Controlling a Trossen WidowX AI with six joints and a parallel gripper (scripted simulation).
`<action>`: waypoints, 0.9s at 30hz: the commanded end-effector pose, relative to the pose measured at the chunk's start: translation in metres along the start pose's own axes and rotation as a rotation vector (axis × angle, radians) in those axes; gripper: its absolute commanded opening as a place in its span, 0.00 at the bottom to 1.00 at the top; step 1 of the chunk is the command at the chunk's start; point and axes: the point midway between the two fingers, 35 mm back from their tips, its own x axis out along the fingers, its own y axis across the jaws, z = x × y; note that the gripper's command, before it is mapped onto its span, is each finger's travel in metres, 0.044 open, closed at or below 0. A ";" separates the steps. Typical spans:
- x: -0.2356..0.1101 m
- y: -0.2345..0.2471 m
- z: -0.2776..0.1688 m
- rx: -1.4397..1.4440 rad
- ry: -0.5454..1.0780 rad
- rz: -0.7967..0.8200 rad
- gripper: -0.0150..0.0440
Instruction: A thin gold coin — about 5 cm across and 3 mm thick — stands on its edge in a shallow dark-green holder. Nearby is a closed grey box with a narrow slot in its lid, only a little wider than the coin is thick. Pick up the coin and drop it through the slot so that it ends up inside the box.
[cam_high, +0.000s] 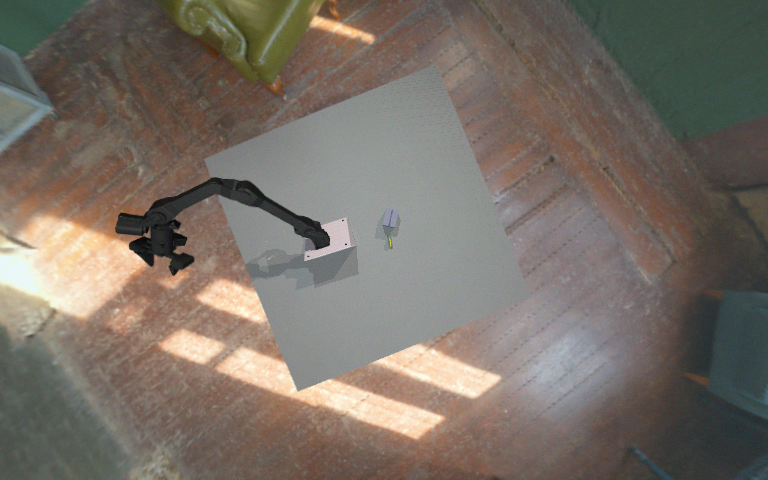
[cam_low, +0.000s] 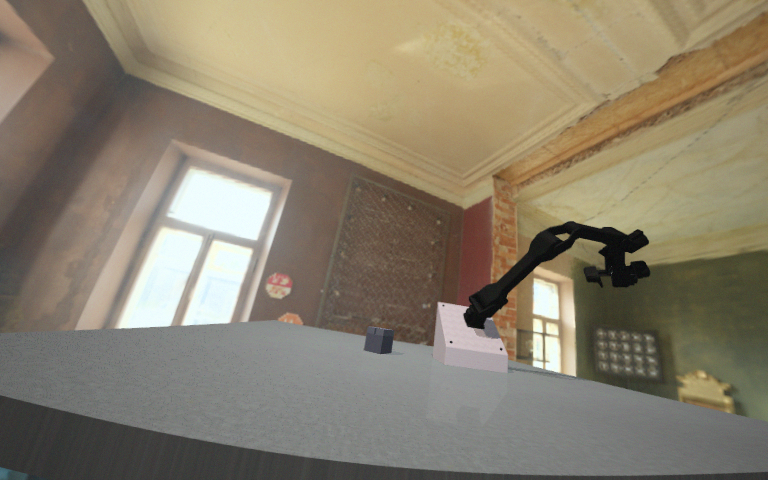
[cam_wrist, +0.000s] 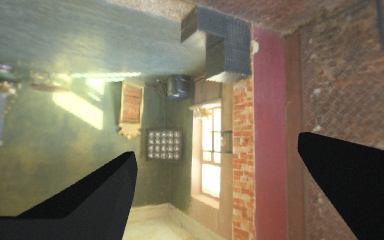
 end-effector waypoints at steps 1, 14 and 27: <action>0.001 -0.002 -0.002 -0.013 0.003 -0.005 0.89; 0.000 -0.166 -0.130 -0.877 0.252 -0.221 0.53; -0.034 -0.343 -0.185 -1.638 0.548 -0.358 0.53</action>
